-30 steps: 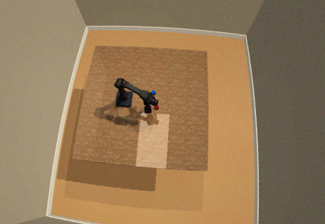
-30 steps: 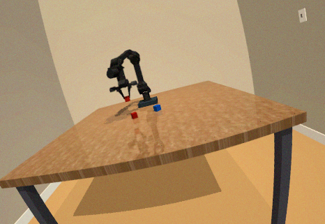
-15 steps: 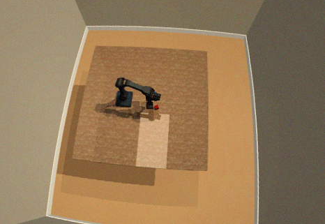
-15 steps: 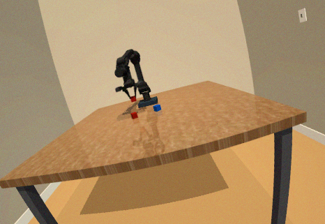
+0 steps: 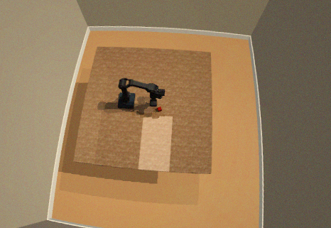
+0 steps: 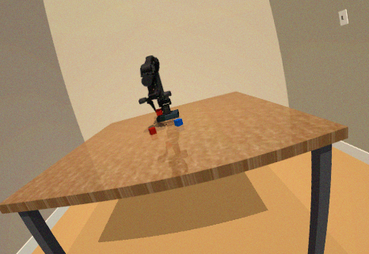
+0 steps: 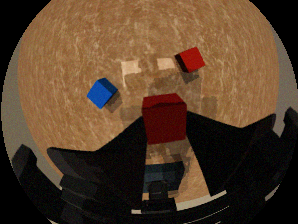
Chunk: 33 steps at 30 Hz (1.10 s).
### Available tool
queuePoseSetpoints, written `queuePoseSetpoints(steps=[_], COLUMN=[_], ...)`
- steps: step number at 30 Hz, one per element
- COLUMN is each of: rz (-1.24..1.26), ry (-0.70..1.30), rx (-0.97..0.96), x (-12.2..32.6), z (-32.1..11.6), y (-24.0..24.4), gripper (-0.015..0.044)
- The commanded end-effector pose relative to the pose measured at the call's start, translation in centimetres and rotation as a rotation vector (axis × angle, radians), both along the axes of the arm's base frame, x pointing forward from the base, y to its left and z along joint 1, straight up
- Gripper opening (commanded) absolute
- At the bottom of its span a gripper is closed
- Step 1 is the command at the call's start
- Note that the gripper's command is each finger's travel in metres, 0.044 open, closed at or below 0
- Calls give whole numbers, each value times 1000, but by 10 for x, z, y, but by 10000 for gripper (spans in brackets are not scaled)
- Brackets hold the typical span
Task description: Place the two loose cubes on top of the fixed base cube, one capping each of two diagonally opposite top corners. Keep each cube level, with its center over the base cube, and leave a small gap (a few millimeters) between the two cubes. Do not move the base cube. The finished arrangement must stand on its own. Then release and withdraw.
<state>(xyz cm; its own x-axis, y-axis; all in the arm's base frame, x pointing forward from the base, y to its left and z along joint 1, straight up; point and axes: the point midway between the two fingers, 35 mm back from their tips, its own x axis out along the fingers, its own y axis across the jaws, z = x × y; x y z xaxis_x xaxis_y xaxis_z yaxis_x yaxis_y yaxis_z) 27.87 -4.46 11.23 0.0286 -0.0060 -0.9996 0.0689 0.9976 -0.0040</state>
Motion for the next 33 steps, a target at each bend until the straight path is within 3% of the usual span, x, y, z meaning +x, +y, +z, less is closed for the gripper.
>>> queuePoseSetpoints(steps=[1,26,33], rz=[-23,-142,-145], ry=[3,4,4], rx=[2,14,14], x=[3,4,4], z=[-4,-20,-21], y=[13,93,95], gripper=[105,105,105])
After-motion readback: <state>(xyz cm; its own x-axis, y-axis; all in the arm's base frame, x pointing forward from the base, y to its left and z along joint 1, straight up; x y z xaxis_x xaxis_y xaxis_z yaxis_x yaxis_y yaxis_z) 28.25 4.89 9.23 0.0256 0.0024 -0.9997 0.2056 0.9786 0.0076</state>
